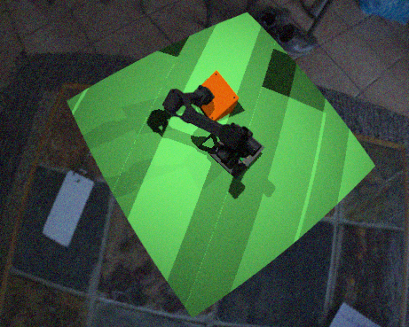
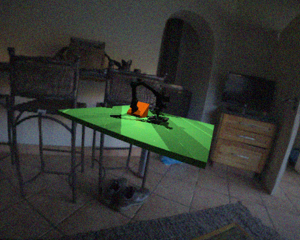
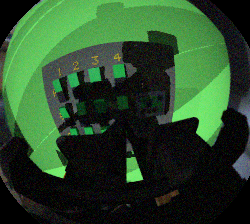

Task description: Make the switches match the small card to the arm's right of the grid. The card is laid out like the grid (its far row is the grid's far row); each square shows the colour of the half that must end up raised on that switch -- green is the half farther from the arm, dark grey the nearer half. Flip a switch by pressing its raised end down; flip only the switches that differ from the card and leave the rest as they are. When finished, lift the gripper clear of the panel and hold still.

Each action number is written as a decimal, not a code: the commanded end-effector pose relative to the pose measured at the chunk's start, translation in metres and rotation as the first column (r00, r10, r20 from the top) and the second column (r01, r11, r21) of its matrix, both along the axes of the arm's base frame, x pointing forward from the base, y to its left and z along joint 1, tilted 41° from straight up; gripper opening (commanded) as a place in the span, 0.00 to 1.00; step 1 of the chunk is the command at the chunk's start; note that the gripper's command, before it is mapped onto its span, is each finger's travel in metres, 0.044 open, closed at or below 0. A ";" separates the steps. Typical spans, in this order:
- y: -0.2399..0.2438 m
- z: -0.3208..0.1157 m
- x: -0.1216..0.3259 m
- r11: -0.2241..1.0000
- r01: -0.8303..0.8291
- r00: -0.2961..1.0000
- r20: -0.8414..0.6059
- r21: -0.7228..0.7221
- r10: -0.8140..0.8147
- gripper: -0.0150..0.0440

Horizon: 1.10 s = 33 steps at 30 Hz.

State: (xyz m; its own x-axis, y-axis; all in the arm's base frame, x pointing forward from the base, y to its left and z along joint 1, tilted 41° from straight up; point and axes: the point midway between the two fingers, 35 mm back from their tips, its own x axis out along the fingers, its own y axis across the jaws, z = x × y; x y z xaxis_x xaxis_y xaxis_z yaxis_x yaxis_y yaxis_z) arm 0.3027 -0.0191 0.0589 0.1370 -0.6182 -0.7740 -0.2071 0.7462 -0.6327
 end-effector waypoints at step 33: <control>-0.004 -0.004 0.000 1.000 -0.003 1.000 -0.003 -0.006 0.003 0.25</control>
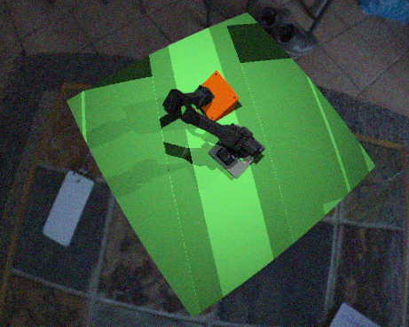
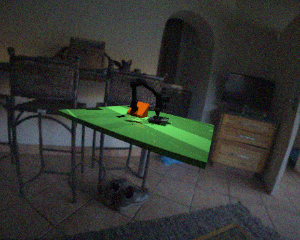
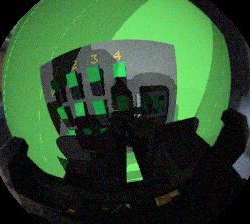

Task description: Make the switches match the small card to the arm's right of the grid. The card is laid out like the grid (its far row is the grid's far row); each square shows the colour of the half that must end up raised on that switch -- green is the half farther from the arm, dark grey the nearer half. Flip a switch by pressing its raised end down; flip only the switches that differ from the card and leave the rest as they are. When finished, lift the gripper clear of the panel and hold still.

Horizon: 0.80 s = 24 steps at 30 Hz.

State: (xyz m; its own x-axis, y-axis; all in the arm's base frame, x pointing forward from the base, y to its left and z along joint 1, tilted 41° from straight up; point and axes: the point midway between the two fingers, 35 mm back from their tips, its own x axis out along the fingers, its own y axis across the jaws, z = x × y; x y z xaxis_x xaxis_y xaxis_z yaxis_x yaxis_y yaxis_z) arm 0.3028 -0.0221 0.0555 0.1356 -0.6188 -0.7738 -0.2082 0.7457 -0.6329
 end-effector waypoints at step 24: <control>0.055 0.029 -0.033 1.000 0.015 1.000 -0.025 -0.008 -0.015 0.25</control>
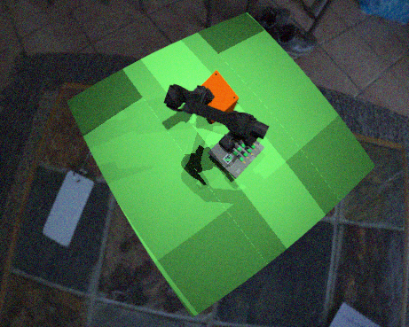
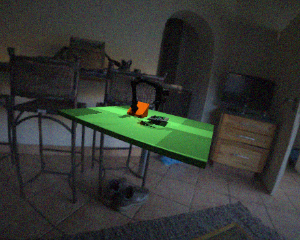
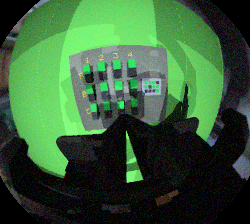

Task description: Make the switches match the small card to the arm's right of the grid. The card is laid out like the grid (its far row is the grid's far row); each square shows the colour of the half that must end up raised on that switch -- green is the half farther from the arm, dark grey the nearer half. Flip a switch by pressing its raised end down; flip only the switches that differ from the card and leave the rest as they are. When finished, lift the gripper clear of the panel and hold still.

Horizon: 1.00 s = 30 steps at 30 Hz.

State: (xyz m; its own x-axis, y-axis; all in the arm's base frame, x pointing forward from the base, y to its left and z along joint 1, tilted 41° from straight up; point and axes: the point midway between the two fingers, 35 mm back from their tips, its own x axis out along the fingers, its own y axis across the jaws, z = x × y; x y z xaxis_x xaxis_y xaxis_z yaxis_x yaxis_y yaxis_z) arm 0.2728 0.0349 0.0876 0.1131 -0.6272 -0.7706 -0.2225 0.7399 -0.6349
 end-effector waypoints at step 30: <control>-0.037 -0.046 0.004 1.000 0.027 1.000 -0.015 -0.005 -0.027 0.25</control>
